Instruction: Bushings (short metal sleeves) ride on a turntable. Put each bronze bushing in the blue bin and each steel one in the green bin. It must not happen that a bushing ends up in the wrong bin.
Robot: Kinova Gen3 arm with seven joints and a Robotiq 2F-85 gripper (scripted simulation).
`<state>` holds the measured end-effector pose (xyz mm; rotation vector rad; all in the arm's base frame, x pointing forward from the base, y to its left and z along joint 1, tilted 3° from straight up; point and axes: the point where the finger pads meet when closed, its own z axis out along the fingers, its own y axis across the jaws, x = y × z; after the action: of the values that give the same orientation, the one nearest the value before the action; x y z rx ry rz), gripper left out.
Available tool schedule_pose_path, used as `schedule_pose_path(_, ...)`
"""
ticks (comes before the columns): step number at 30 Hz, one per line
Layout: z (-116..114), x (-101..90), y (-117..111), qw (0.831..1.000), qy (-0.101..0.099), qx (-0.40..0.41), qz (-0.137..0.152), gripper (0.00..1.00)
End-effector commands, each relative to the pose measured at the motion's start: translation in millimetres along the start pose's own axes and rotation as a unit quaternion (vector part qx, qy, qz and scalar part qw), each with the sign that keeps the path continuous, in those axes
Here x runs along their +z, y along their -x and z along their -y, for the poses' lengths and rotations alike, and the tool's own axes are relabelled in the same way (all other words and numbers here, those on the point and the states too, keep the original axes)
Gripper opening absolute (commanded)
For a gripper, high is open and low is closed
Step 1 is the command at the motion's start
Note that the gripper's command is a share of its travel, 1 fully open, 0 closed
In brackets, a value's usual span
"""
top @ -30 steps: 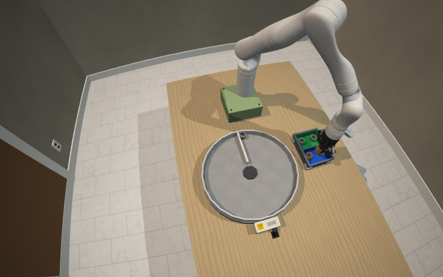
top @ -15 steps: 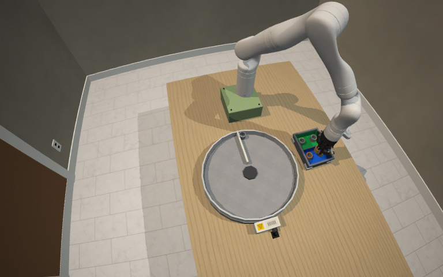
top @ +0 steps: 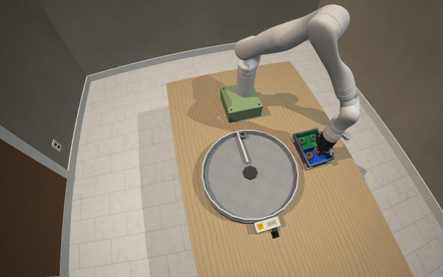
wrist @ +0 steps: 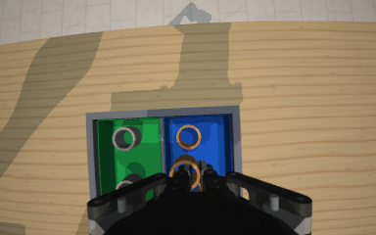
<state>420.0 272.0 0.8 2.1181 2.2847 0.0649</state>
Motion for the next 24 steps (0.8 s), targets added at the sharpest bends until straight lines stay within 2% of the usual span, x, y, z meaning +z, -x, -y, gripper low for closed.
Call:
schedule_pose_path(1, 0, 0.1, -1, 1.000, 0.000, 0.000, 0.000, 0.00)
schedule_pose_path(24, 0, 12.1, -1, 1.000, 0.000, 0.000, 0.000, 0.00)
